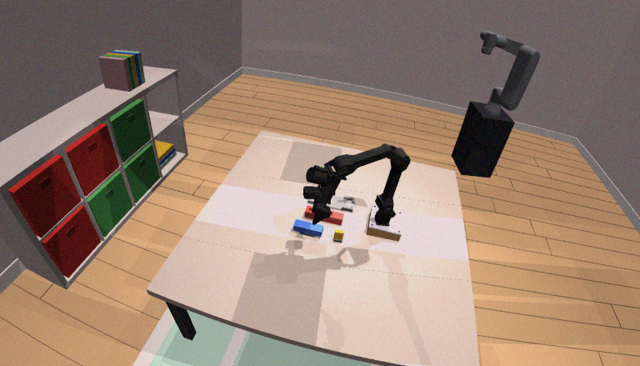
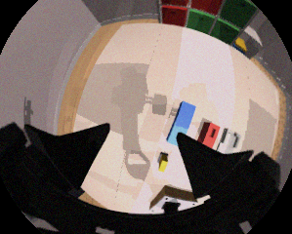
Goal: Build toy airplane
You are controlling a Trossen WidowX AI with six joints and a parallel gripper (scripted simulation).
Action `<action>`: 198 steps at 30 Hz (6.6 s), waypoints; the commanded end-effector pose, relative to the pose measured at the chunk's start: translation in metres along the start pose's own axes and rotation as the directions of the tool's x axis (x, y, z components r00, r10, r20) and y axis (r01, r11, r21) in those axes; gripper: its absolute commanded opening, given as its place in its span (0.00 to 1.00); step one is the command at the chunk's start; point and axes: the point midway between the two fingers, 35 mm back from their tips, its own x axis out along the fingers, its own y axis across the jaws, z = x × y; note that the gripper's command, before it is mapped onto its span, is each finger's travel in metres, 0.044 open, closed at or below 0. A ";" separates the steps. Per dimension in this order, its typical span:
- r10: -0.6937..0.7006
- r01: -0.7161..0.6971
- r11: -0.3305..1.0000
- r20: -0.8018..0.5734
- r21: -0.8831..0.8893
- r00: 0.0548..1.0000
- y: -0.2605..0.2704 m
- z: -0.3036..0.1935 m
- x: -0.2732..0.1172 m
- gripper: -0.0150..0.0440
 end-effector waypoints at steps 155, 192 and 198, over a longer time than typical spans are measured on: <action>-0.267 0.322 0.938 -0.325 0.129 0.907 -0.251 -0.076 -0.011 0.25; -0.270 0.324 0.939 -0.328 0.119 0.905 -0.305 -0.114 -0.005 0.59; -0.270 0.324 0.939 -0.328 0.119 0.905 -0.305 -0.114 -0.005 0.59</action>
